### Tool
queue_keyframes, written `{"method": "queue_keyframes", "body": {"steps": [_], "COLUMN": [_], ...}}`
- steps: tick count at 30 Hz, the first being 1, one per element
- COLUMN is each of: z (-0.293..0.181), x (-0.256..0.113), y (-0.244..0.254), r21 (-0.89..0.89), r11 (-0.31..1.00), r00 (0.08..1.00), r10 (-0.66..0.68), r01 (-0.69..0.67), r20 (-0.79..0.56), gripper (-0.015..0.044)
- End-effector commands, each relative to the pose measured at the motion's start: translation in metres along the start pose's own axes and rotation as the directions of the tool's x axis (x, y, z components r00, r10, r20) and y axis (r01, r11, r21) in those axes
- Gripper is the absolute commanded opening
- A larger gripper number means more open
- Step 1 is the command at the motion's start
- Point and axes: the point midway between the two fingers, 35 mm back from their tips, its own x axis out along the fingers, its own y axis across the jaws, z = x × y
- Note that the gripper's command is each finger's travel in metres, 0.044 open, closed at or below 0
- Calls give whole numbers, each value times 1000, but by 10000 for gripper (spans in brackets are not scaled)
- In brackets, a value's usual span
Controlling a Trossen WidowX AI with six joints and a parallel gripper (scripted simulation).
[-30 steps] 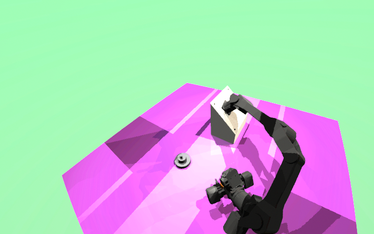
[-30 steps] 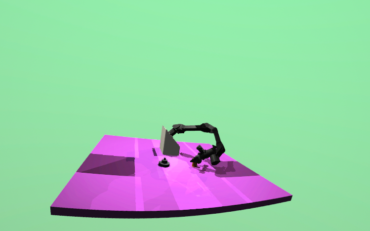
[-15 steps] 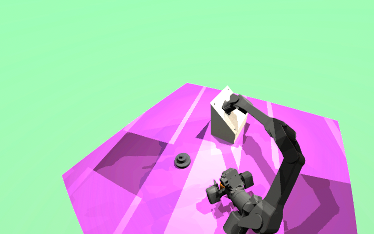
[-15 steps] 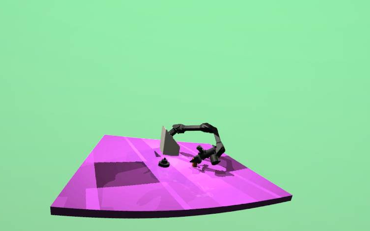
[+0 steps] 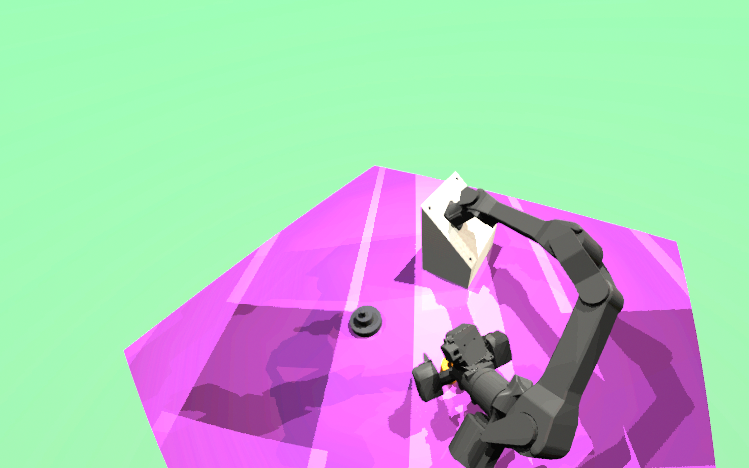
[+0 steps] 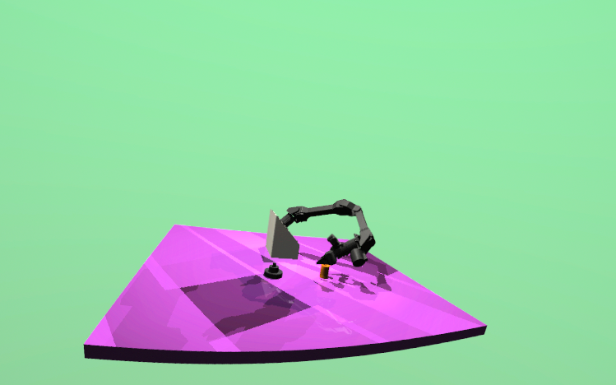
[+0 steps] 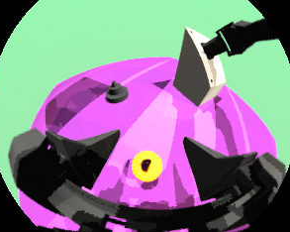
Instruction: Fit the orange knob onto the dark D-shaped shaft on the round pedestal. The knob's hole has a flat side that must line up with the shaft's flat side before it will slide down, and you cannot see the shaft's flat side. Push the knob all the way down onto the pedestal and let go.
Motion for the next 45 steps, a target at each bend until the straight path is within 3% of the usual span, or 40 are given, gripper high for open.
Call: {"method": "queue_keyframes", "body": {"steps": [1, 6, 10, 13, 18, 20, 30, 33, 38, 45], "z": [36, 38, 36, 37, 46, 48, 48, 48, 48, 47], "x": [-27, -28, -26, -30, -42, -44, -44, -44, -44, -44], "y": [0, 0, 4, 6, 5, 5, 5, 5, 5, 5], "r21": [10, 12, 44, 49, 25, 20, 11, -122, -382, -590], "r11": [999, 999, 999, 998, 999, 999, 1000, 980, 777, 211], "r00": [998, 997, 954, 864, 639, 603, 603, 603, 603, 603], "r10": [49, 48, 9, -5, -5, -4, -4, -4, -4, -4], "r01": [-48, -47, 4, 35, 38, 33, 21, -154, -501, -780], "r20": [-43, -56, -298, -503, -769, -798, -798, -798, -798, -798], "gripper": [440, 440, 440, 440, 440, 440, 440, 440, 440, 440]}}
